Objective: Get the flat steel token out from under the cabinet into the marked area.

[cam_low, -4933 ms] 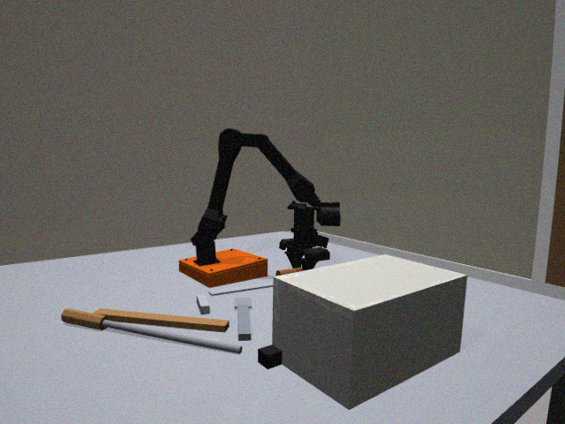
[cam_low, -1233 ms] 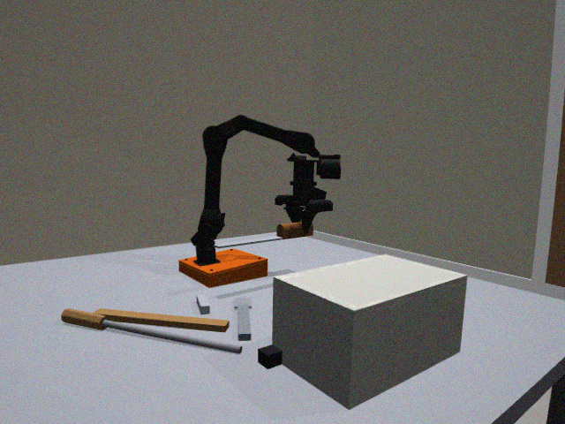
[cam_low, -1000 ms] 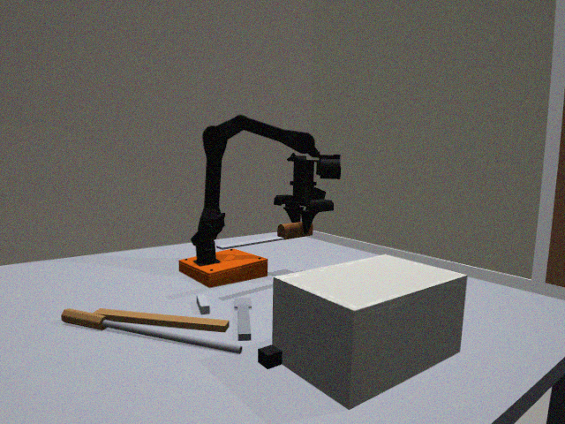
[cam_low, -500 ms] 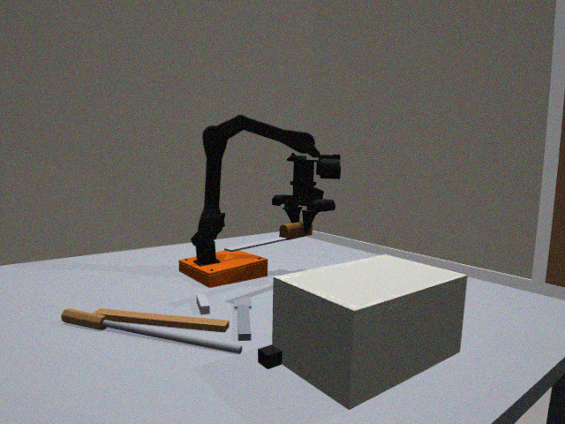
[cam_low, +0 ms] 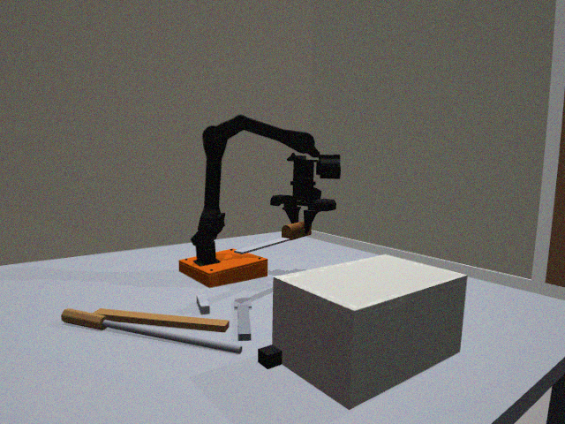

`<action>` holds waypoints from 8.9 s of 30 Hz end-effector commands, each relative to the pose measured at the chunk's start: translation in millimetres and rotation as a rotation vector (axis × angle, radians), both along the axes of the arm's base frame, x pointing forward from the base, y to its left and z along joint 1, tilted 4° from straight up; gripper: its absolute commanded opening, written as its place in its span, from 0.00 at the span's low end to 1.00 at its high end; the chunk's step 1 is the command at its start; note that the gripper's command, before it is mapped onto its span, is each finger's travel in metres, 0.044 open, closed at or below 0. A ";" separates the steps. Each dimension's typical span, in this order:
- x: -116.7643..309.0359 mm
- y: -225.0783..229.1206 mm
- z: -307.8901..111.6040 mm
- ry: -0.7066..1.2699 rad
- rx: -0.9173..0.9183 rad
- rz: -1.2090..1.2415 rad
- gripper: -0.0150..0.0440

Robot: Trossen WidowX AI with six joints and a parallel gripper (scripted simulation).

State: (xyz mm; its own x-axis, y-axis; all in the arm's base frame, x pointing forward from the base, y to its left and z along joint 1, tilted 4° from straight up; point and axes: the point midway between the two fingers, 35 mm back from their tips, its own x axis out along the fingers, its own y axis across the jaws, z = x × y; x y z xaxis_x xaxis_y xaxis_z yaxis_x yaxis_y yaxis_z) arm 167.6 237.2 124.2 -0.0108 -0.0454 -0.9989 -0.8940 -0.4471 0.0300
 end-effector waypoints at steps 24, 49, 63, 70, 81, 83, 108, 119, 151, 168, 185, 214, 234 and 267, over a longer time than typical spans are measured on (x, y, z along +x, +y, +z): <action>4.3 -4.2 2.8 0.002 0.003 0.175 0.25; 29.6 -29.4 3.9 0.001 0.000 0.198 0.25; 41.4 -42.9 4.4 0.001 -0.001 0.202 0.25; 40.1 -40.9 4.3 0.003 -0.001 0.249 0.25; 39.6 -40.2 4.3 0.007 0.000 0.337 0.25; 39.6 -40.1 4.3 0.008 0.000 0.354 0.25; 38.8 -39.2 4.2 0.017 0.001 0.555 0.25; 38.4 -38.8 4.2 0.022 0.002 0.644 0.25; 37.3 -37.9 4.2 0.034 0.004 0.901 0.25; 39.1 -41.3 -4.0 0.038 0.004 0.977 0.25; 40.5 -44.0 -27.0 0.038 0.004 0.989 0.25; 41.1 -46.4 -73.3 0.038 0.004 0.991 0.25; 41.1 -48.2 -111.9 0.039 0.004 0.991 0.25; 40.4 -45.2 -132.1 0.039 0.004 0.995 0.71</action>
State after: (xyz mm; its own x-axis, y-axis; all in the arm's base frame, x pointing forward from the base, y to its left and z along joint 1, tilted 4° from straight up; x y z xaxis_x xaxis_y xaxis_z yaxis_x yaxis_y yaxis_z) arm 207.9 192.3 -4.5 -0.0035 -0.0411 -0.9992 -0.1093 -0.9932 0.0412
